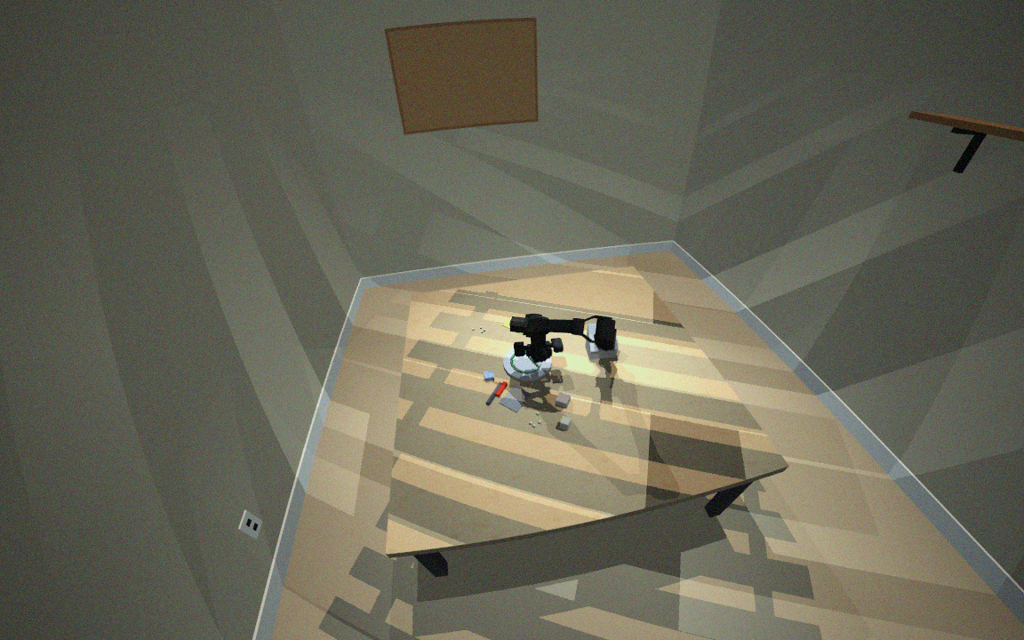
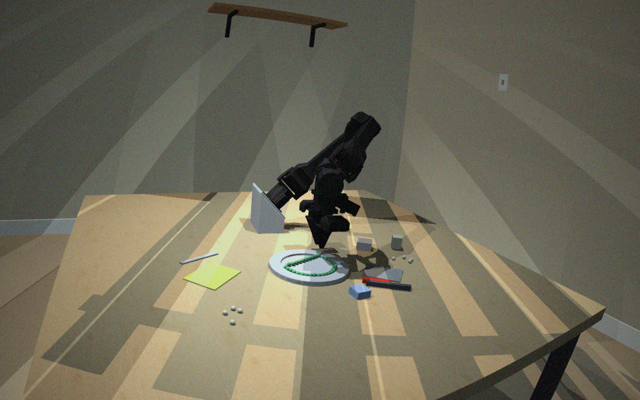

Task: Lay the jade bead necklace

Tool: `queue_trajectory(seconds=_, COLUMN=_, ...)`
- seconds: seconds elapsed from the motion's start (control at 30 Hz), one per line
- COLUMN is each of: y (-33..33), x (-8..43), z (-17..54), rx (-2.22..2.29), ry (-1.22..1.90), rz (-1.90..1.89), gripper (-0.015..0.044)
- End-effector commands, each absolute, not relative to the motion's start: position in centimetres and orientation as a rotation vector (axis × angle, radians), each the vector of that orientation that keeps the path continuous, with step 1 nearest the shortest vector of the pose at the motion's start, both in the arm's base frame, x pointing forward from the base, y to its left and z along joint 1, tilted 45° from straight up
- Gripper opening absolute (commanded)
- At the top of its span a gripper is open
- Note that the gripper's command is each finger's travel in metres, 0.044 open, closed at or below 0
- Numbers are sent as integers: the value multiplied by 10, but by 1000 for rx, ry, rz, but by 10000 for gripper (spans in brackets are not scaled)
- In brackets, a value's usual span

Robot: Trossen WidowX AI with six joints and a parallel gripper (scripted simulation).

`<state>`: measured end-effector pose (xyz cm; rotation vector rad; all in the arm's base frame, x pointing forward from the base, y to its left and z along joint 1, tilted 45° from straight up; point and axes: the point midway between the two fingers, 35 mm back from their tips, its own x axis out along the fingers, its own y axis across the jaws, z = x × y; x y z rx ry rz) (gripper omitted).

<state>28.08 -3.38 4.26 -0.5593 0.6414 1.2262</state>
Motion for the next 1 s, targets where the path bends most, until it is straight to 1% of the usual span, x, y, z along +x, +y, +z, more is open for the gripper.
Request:
queue_trajectory(seconds=0.0, y=-36, x=281, z=43, rx=-562, ry=640, rz=1222, gripper=120)
queue_trajectory(seconds=0.9, y=-13, x=286, z=22, rx=-554, ry=638, rz=1228, gripper=120)
queue_trajectory(seconds=0.97, y=-14, x=287, z=24, rx=-566, ry=635, rz=1225, gripper=67)
